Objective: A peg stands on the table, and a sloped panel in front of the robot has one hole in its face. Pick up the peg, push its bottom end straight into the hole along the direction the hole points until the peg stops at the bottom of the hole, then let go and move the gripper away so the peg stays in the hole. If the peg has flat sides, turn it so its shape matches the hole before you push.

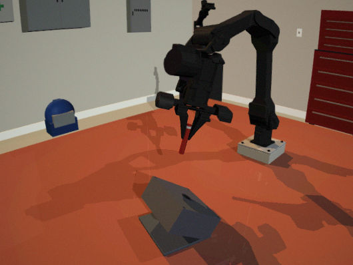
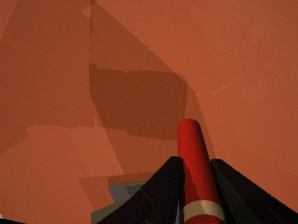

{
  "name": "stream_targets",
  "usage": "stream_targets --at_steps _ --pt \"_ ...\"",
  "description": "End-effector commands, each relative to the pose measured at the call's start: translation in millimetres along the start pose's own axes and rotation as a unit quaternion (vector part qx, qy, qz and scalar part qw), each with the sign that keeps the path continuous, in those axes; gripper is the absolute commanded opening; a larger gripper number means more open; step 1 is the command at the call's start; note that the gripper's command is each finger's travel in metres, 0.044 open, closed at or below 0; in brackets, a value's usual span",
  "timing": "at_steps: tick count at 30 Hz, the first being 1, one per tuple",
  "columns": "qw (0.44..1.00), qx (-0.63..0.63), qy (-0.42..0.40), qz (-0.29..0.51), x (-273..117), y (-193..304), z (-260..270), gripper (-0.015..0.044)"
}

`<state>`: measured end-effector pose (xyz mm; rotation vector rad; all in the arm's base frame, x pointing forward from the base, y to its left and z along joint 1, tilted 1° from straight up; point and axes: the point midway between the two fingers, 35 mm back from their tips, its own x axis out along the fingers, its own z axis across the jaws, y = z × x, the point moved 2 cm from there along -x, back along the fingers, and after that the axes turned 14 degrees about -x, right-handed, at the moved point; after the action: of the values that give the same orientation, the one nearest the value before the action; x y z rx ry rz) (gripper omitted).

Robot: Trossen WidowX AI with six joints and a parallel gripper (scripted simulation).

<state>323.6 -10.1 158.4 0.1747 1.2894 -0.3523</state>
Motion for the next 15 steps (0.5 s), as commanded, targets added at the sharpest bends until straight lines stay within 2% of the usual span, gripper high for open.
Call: stream_targets --at_steps 1,15 --pt "1.0 -0.003 -0.008 -0.001 -1 6 0 0.0" --pt "0.999 -0.015 -0.036 0.003 -6 25 0 0.0"
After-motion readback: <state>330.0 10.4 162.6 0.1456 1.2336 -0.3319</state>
